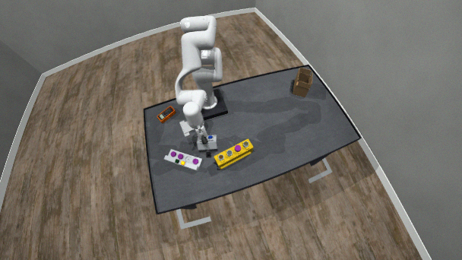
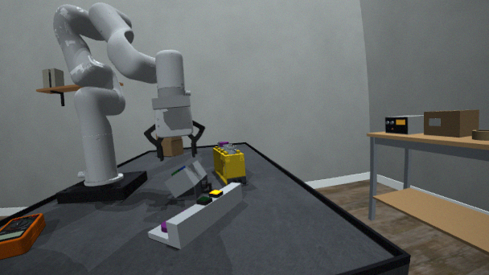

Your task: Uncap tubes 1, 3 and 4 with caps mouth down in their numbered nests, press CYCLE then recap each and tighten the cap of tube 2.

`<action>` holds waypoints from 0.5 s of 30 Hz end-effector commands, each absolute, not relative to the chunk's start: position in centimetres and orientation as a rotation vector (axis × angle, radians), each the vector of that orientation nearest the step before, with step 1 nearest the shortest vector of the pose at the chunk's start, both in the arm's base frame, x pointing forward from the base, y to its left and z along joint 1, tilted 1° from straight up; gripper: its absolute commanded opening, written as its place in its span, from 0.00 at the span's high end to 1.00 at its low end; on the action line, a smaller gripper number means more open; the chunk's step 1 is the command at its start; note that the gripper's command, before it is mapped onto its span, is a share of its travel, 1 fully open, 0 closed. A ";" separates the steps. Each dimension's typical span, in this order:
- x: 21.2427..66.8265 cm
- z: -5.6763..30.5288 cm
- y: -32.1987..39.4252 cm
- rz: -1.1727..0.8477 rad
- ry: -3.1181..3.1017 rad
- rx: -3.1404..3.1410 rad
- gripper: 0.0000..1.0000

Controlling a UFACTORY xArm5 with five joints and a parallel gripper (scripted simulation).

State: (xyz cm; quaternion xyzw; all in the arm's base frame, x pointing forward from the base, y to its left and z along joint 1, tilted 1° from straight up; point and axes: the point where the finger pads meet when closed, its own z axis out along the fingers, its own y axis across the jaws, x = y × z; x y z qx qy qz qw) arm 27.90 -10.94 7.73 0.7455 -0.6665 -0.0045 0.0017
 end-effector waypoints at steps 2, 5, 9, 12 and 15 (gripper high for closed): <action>28.3 7.5 -13.5 -0.020 -1.726 2.620 0.00; 28.3 7.4 -15.1 -0.019 -1.539 2.735 0.00; 28.4 7.2 -16.9 -0.019 -1.289 2.863 0.00; 28.5 7.1 -18.2 -0.019 -1.092 2.945 0.00; 28.6 6.9 -20.5 -0.020 -0.994 2.979 0.00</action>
